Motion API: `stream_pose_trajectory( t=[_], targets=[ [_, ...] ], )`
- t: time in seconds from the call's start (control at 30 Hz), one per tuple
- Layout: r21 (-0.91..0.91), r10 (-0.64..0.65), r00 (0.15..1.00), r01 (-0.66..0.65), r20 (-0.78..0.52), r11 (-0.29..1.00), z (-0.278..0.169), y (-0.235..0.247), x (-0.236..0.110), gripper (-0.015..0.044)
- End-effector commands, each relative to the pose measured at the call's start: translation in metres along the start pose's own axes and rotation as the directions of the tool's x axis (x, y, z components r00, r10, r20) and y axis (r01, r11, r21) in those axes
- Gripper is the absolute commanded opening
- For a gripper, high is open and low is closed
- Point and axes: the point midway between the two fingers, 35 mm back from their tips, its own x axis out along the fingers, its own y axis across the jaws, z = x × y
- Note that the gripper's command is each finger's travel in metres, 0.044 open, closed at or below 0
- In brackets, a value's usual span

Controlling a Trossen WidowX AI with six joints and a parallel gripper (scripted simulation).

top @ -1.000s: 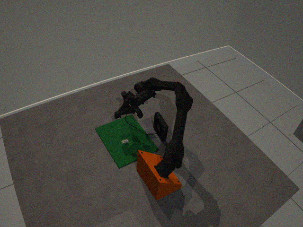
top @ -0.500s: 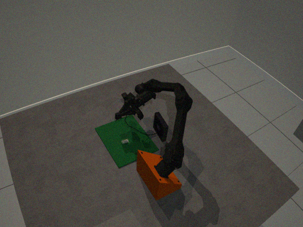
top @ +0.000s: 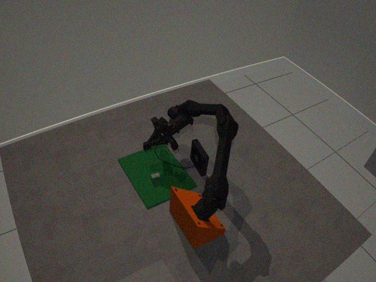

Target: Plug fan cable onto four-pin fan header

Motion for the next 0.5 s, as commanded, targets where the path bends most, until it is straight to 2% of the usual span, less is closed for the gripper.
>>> stream_pose_trajectory(
  t=[0.0,0.47],
  targets=[
    [-0.007,0.000,1.000,0.000,-0.004,1.000,-0.004,0.000,0.001,0.0000],
    [-0.007,0.000,1.000,0.000,-0.005,1.000,-0.014,0.000,0.005,0.0000]
  ],
)
